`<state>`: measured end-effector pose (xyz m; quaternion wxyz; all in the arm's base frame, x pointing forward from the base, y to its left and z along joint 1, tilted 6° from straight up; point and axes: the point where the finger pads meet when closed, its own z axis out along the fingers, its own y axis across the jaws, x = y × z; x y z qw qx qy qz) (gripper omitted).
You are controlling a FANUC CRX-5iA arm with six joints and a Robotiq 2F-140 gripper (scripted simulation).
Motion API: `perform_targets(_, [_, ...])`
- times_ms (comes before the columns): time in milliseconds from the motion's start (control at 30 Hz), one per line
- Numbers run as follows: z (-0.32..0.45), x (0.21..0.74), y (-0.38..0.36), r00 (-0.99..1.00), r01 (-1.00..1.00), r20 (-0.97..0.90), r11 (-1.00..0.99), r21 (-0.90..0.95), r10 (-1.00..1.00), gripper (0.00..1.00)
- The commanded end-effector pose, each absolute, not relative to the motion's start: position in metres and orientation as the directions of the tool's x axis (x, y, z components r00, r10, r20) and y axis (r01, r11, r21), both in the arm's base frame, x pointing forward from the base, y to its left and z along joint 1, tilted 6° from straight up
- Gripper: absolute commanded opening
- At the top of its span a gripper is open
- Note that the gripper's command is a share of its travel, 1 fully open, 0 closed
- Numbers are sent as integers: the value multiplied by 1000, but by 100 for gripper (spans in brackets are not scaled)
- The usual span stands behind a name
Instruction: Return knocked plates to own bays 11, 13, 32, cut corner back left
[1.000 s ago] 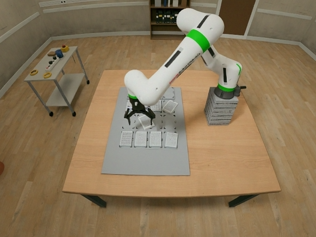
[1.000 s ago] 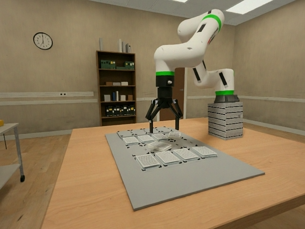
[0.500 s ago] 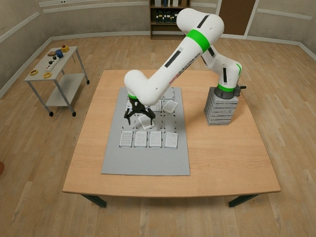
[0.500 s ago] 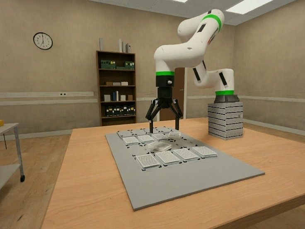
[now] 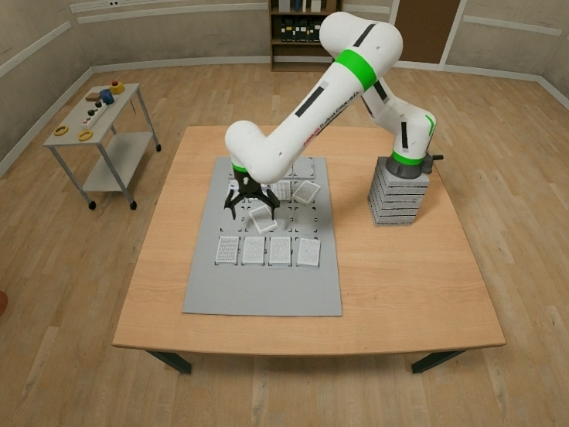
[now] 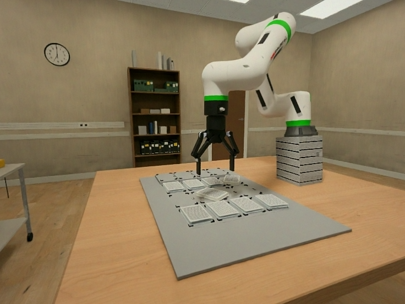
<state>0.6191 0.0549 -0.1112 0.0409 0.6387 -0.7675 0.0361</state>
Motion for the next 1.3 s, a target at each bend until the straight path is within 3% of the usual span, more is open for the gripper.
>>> perform_targets(0, [-108, 618, 42, -181, -983, 108, 181, -6, -978, 100])
perform_targets(1267, [-95, 595, -79, -181, -983, 109, 181, -6, -978, 100])
